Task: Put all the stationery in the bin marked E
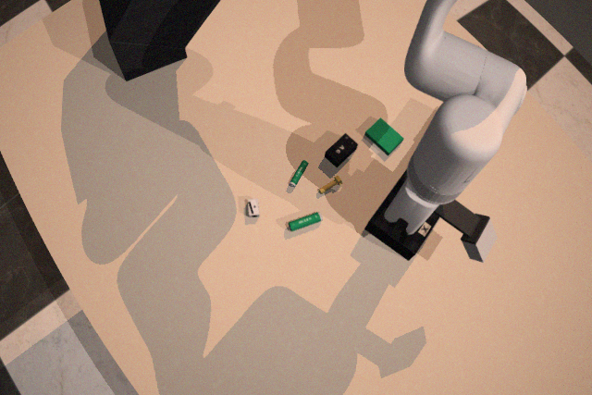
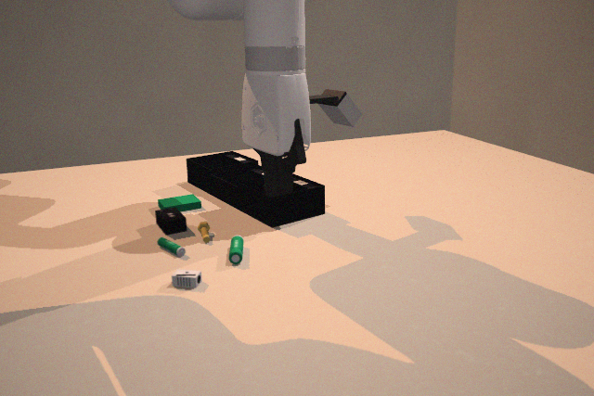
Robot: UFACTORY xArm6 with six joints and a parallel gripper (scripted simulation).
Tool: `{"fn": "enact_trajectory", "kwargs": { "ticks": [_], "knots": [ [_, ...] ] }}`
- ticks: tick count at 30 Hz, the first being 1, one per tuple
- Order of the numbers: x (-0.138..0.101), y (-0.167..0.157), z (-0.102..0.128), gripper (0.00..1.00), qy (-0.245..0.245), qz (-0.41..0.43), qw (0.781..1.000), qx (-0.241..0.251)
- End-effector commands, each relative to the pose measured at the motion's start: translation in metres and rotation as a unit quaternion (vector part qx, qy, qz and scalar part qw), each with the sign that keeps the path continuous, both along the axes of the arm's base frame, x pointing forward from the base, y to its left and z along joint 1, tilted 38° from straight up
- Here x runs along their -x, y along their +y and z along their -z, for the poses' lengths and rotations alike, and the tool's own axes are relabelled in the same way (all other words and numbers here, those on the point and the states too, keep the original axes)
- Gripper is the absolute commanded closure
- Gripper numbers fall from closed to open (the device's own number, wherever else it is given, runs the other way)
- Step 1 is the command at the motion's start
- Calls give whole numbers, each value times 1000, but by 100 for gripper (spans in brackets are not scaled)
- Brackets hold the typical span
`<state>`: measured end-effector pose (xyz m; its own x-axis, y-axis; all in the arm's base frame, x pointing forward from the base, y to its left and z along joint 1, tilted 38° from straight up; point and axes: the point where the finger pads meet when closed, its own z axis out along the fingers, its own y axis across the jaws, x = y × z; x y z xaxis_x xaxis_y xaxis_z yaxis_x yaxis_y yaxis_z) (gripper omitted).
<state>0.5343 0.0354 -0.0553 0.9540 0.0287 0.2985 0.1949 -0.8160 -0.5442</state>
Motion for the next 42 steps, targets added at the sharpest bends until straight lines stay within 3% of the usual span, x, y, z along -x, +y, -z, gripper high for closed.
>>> {"fn": "enact_trajectory", "kwargs": {
  "ticks": [1,18,42],
  "knots": [
    [-1,-1,-1,93,-1,1,1000,0],
    [-1,-1,-1,93,-1,1,1000,0],
    [5,-16,-22,93,-1,1,1000,0]
  ]
}}
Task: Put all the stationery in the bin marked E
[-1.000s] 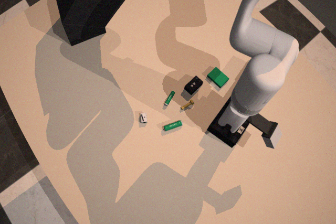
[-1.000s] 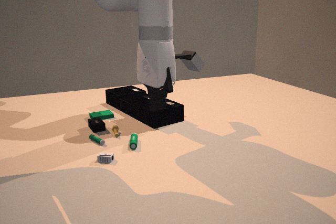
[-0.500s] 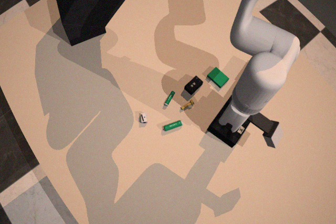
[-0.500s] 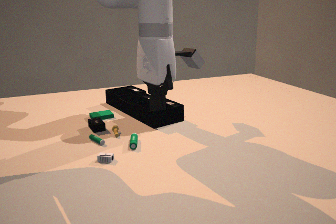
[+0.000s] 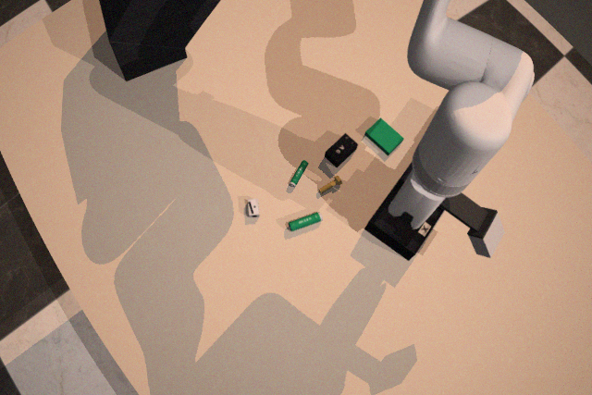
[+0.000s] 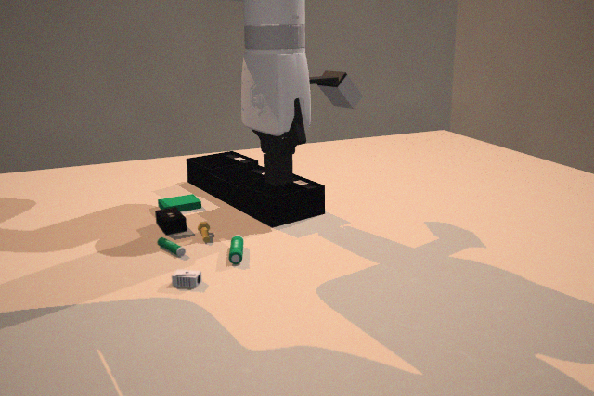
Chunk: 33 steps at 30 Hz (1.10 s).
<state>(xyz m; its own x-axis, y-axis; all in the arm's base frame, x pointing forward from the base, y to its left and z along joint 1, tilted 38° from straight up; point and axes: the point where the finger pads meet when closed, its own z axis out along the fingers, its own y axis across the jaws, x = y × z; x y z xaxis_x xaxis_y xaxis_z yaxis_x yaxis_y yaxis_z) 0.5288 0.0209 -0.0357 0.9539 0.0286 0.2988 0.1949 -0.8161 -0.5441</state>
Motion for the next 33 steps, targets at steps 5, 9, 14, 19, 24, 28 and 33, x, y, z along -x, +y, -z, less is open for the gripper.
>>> {"fn": "enact_trajectory", "kwargs": {
  "ticks": [5,9,14,19,24,28,33],
  "knots": [
    [4,-13,-18,93,-1,1,1000,0],
    [5,-17,-23,93,-1,1,1000,0],
    [8,-4,-31,93,-1,1,1000,0],
    [10,8,-39,93,-1,1,1000,0],
    [14,28,-53,93,-1,1,1000,0],
    [17,45,-64,93,-1,1,1000,0],
    [18,52,-70,93,-1,1,1000,0]
  ]
}}
